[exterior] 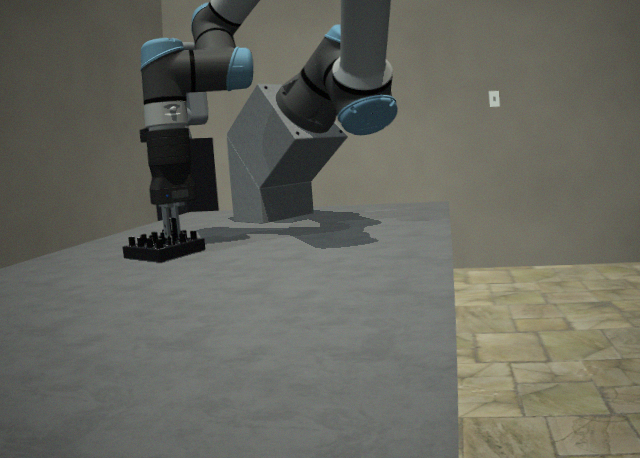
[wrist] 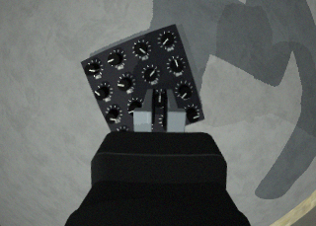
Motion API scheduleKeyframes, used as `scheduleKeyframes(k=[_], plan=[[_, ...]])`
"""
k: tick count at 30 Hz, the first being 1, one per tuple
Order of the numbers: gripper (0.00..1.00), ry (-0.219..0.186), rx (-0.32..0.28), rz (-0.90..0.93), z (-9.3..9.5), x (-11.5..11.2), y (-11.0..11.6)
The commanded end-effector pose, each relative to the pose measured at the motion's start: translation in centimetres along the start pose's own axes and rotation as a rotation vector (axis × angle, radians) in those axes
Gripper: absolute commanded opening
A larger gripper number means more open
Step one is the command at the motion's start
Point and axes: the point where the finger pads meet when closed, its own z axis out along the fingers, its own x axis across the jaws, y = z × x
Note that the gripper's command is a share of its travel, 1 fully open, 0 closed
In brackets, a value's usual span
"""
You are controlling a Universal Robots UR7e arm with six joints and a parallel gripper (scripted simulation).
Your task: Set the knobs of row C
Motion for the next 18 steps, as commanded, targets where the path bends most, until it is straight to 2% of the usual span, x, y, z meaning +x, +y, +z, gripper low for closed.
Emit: scheduleKeyframes(k=[1, 18], plan=[[0.3, -0.003, 0.003, 0.127, 0.05, -0.12, 0.02], [0.3, -0.004, 0.003, 0.456, 0.03, -0.13, -0.01]])
